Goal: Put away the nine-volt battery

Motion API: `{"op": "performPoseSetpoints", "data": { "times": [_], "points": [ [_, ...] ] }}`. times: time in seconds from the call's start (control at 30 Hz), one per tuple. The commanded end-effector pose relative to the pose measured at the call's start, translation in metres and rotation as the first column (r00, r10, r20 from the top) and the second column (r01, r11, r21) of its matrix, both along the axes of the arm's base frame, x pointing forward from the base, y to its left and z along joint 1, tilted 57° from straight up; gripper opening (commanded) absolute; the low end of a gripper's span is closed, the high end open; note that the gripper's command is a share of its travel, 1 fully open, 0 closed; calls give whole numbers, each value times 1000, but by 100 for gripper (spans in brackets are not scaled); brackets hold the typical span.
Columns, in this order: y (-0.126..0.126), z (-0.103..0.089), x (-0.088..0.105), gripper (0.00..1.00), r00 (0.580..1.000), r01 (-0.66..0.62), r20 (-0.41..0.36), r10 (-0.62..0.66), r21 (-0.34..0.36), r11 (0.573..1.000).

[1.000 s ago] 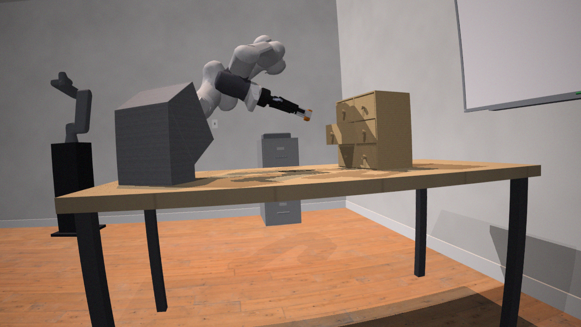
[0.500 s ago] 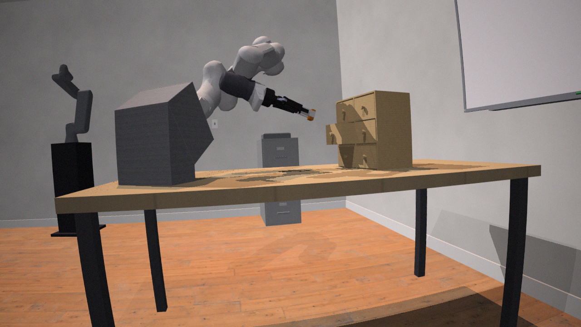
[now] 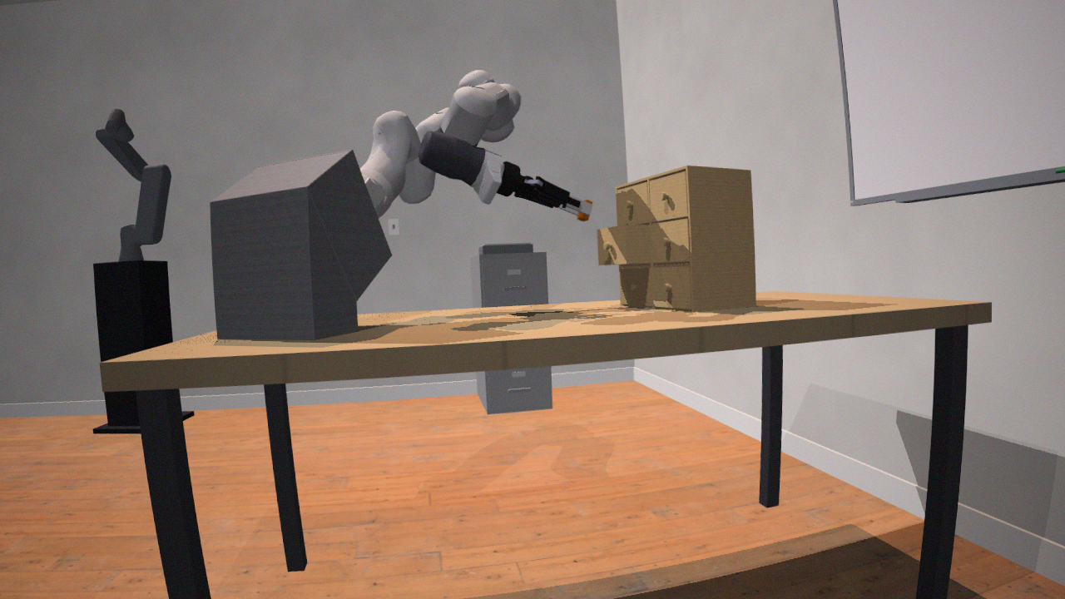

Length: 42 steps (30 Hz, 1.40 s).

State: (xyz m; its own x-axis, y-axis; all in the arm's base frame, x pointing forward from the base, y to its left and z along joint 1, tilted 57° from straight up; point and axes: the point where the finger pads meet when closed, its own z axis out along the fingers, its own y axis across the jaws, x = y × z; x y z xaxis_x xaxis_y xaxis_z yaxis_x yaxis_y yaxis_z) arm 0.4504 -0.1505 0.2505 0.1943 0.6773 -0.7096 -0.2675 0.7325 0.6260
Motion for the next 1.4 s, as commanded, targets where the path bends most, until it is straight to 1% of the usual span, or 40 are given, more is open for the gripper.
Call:
{"op": "performPoseSetpoints", "data": {
  "times": [0.0,0.07,0.57,0.63,0.8,1.0,1.37],
  "points": [
    [-7,2,13,14,1000,1,-23,0,35,999],
    [-7,2,13,14,1000,1,-23,0,35,999],
    [-21,39,72,14,1000,1,-23,0,35,999],
    [-21,39,72,14,1000,1,-23,0,35,999],
    [-23,47,85,14,1000,1,-23,0,35,999],
    [-26,53,95,14,1000,1,-23,0,35,999],
    [-27,57,101,14,1000,1,-23,0,35,999]
  ]
}}
